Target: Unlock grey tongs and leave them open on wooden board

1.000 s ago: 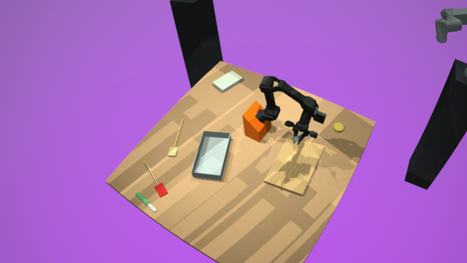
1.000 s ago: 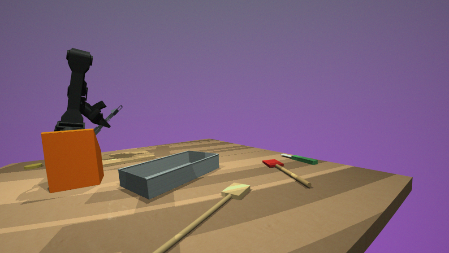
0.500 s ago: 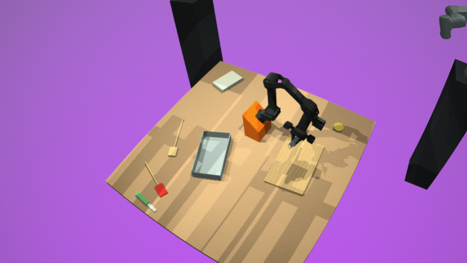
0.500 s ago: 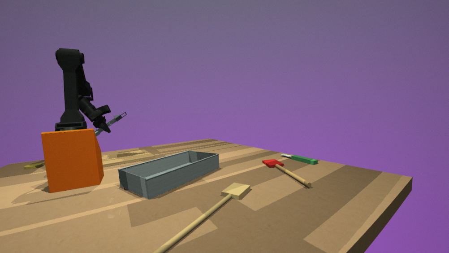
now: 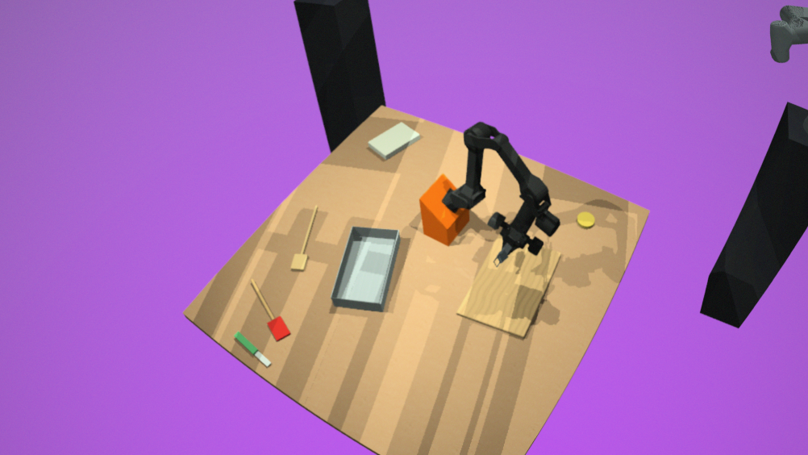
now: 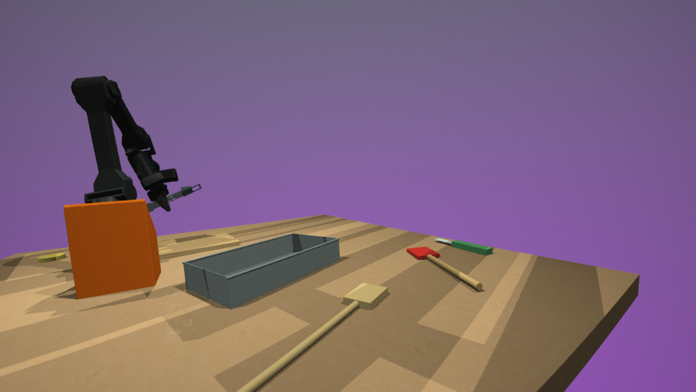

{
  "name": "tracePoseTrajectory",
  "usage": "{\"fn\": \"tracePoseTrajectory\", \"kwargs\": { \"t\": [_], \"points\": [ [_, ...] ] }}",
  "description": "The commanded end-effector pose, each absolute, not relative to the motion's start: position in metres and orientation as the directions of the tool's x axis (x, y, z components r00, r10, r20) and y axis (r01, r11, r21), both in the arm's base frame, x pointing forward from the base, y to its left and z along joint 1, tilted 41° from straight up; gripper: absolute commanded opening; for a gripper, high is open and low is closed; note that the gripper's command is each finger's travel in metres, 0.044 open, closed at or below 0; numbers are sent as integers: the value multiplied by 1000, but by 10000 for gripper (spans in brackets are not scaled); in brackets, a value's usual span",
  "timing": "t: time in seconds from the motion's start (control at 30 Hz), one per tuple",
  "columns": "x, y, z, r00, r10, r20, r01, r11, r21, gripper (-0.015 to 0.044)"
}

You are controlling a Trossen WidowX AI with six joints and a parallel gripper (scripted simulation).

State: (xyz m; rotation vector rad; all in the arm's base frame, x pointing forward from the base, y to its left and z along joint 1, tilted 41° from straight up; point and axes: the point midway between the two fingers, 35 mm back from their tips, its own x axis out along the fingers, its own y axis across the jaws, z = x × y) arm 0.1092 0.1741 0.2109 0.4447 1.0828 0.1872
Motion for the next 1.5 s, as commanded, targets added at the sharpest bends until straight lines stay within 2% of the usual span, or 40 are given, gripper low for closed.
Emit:
{"fn": "tracePoseTrajectory", "kwargs": {
  "t": [0.0, 0.47, 0.93, 1.47],
  "points": [
    [110, 177, 210, 409, 381, -829, 57, 896, 441, -150],
    [115, 186, 211, 254, 475, -843, 22, 868, 496, -150],
    [124, 194, 222, 133, 602, -787, -31, 796, 604, -150],
    [129, 196, 229, 97, 657, -748, -54, 754, 655, -150]
  ]
}}
